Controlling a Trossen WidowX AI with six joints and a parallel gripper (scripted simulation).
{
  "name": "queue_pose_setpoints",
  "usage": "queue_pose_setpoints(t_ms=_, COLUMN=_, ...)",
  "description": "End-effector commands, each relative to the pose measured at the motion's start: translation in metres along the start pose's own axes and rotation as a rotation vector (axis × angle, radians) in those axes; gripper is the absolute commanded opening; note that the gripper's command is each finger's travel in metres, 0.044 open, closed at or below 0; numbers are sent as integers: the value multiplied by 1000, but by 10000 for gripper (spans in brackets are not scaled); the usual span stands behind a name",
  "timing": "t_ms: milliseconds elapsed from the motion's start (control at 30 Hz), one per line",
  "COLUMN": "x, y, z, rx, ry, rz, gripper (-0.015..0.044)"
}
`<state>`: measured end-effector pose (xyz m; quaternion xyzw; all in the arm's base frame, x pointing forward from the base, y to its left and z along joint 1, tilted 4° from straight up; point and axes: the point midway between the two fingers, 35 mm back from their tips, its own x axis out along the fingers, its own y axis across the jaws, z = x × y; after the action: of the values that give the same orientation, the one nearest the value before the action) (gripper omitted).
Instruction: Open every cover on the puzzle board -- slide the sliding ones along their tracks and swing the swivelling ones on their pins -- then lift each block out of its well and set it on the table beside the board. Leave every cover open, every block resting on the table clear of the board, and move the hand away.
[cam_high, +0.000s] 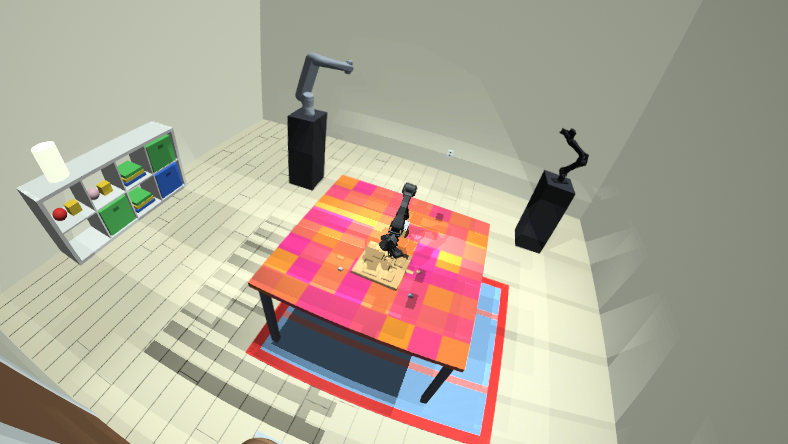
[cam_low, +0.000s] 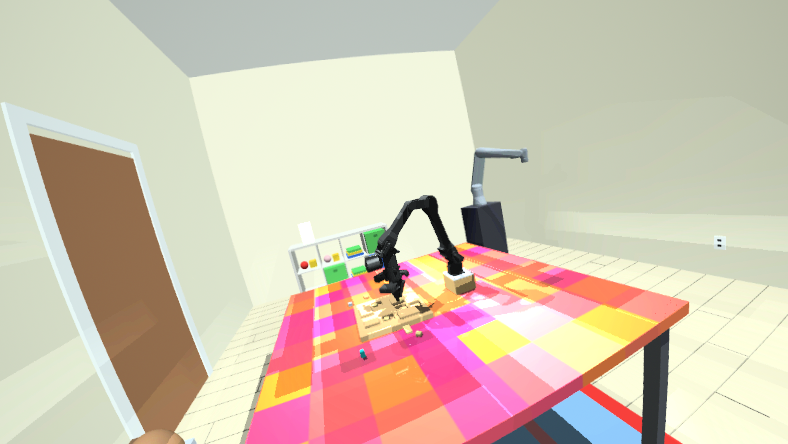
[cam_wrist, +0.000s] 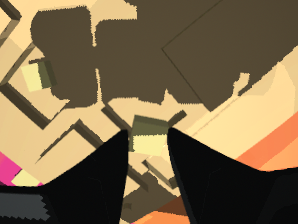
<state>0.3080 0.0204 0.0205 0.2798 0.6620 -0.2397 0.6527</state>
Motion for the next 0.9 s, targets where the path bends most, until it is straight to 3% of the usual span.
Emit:
queue_pose_setpoints(t_ms=0, x=-9, y=1, z=1, rx=-4, ry=-2, rz=5, gripper=80)
queue_pose_setpoints(t_ms=533, x=-49, y=1, z=1, rx=-3, ry=-2, rz=5, gripper=80)
queue_pose_setpoints(t_ms=867, x=-50, y=25, z=-20, rx=-4, ry=-1, rz=6, gripper=80)
